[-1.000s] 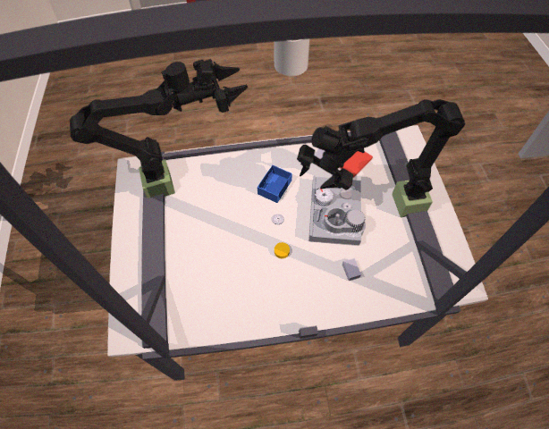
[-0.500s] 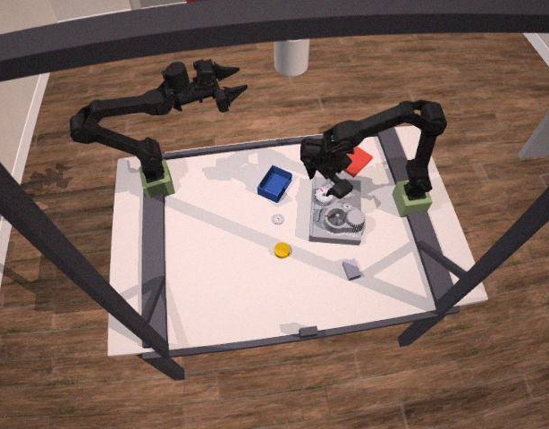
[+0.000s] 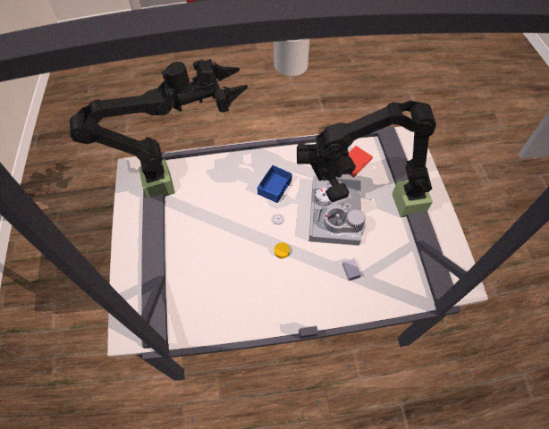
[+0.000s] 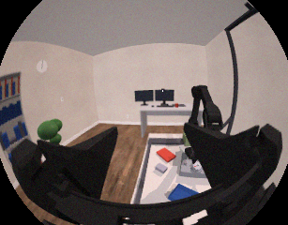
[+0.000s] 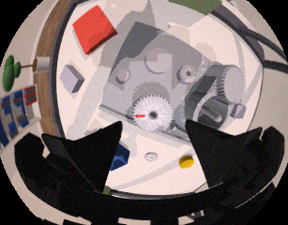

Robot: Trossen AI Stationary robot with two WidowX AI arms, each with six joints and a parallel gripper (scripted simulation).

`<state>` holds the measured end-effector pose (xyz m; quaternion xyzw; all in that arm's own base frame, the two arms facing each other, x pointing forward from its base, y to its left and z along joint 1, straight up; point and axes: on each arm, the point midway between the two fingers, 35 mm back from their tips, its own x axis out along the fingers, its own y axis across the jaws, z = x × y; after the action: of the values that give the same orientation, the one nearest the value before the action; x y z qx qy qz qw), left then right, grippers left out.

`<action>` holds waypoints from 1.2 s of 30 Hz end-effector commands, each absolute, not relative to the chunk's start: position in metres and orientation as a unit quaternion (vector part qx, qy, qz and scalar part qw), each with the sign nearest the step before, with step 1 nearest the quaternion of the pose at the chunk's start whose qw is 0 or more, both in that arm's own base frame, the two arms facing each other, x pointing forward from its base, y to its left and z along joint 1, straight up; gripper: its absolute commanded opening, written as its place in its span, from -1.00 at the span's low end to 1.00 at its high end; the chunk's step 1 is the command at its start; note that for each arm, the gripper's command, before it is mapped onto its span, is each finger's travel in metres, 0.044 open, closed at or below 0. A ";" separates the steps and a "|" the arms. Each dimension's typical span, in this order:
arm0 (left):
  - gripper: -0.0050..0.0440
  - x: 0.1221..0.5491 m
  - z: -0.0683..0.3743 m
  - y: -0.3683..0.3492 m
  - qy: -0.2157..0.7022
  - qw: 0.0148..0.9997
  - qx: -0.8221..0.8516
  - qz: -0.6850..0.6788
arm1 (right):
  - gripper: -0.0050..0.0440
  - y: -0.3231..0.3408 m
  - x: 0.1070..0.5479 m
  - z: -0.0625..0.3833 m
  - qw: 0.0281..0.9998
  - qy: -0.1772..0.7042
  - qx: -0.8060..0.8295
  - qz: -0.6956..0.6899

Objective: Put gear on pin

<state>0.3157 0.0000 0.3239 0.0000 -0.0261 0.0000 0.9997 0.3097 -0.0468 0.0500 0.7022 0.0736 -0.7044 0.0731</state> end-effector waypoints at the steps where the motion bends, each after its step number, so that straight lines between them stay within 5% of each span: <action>1: 0.84 0.314 0.333 0.000 -0.038 0.999 0.000 0.000 | 0.73 -0.047 0.315 0.055 0.077 0.075 0.710 -0.696; 36: 0.84 0.314 0.333 0.000 -0.038 0.999 0.000 0.000 | 0.73 -0.046 0.310 0.020 0.076 0.076 0.705 -0.701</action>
<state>0.3157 0.0000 0.3239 0.0000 -0.0261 0.0000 0.9997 0.3112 -0.0467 0.0252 0.7063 0.0739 -0.7000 0.0756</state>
